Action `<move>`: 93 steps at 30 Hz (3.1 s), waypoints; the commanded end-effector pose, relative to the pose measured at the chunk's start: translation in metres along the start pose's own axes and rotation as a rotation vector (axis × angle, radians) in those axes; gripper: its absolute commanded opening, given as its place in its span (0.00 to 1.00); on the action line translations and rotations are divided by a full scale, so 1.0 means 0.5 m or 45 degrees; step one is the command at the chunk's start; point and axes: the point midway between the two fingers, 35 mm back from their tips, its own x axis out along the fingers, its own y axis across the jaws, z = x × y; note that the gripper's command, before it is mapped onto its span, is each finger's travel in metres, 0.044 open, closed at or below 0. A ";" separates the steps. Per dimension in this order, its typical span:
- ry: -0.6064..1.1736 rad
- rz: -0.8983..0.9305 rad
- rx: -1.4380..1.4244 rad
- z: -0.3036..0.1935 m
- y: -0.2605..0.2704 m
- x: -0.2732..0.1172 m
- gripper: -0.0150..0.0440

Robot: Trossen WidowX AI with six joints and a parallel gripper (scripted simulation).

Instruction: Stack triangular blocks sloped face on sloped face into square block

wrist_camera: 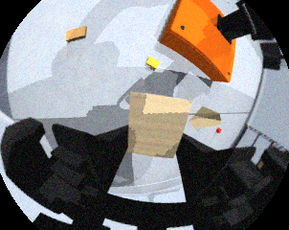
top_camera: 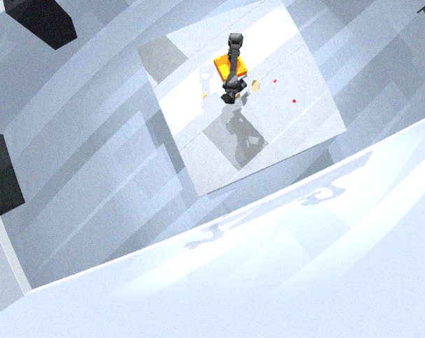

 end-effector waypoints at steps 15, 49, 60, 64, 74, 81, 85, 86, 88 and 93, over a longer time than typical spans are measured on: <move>0.076 0.273 0.658 -0.008 -0.008 -0.018 0.25; -0.007 0.350 -0.133 -0.044 -0.042 -0.022 0.25; -0.072 0.342 -0.579 -0.056 -0.058 -0.024 0.25; -0.097 0.337 -0.755 -0.061 -0.065 -0.024 0.25; -0.160 0.317 -1.196 -0.071 -0.082 -0.026 0.25; -0.204 0.298 -1.505 -0.078 -0.094 -0.027 0.25; -0.228 0.285 -1.681 -0.082 -0.101 -0.028 0.25; -0.234 0.282 -1.725 -0.083 -0.103 -0.028 0.25; -0.246 0.274 -1.813 -0.085 -0.106 -0.028 0.25; -0.276 0.255 -2.033 -0.090 -0.115 -0.029 0.25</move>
